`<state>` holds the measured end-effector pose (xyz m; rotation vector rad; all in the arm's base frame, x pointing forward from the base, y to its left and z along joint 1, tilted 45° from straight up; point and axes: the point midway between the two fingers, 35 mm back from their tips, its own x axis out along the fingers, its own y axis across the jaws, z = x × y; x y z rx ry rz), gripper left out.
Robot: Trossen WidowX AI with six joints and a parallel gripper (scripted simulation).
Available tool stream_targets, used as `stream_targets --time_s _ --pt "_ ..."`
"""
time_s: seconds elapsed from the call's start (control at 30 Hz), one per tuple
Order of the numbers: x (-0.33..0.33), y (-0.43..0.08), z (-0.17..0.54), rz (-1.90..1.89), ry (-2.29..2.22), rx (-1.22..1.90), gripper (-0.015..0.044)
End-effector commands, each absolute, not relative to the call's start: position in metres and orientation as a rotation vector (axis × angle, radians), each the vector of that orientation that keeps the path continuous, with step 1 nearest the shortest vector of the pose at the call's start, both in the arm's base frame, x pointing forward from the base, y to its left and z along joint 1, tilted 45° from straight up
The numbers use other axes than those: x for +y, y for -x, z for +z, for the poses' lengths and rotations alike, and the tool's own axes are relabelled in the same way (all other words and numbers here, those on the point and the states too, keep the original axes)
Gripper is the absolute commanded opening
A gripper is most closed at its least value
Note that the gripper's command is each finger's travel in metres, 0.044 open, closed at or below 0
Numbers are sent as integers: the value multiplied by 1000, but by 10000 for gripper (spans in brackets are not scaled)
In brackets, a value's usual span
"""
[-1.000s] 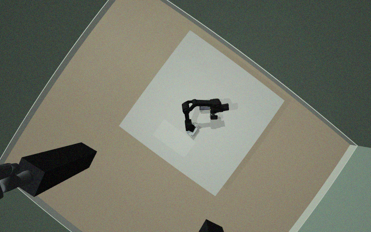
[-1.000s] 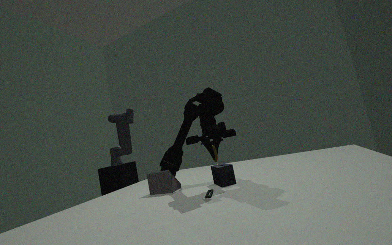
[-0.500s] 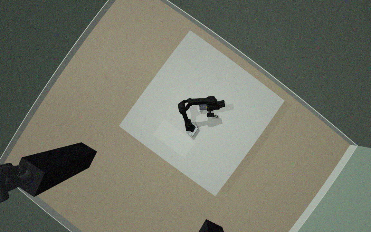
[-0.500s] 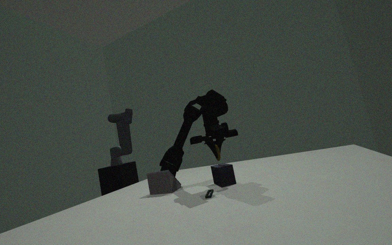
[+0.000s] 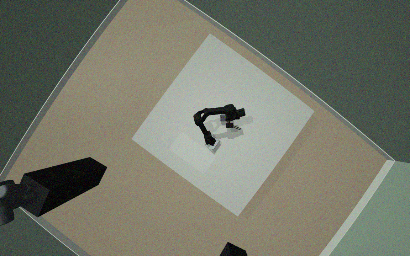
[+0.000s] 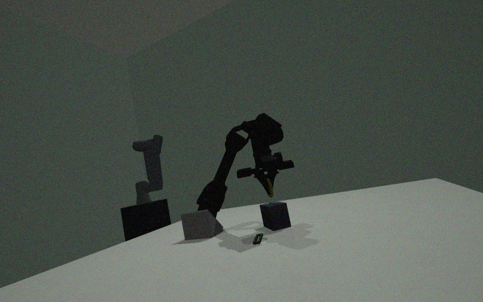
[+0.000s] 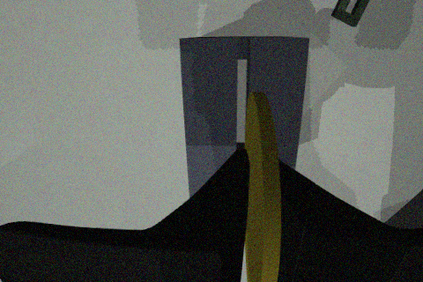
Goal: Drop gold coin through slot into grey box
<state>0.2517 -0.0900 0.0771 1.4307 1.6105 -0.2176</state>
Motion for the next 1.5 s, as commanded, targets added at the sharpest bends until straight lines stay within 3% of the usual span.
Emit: stream_targets --time_s 0.0,1.47 --pt "-91 -252 77 -217 -1430 1609 0" --pt "-80 -252 73 -229 -1437 1612 0"
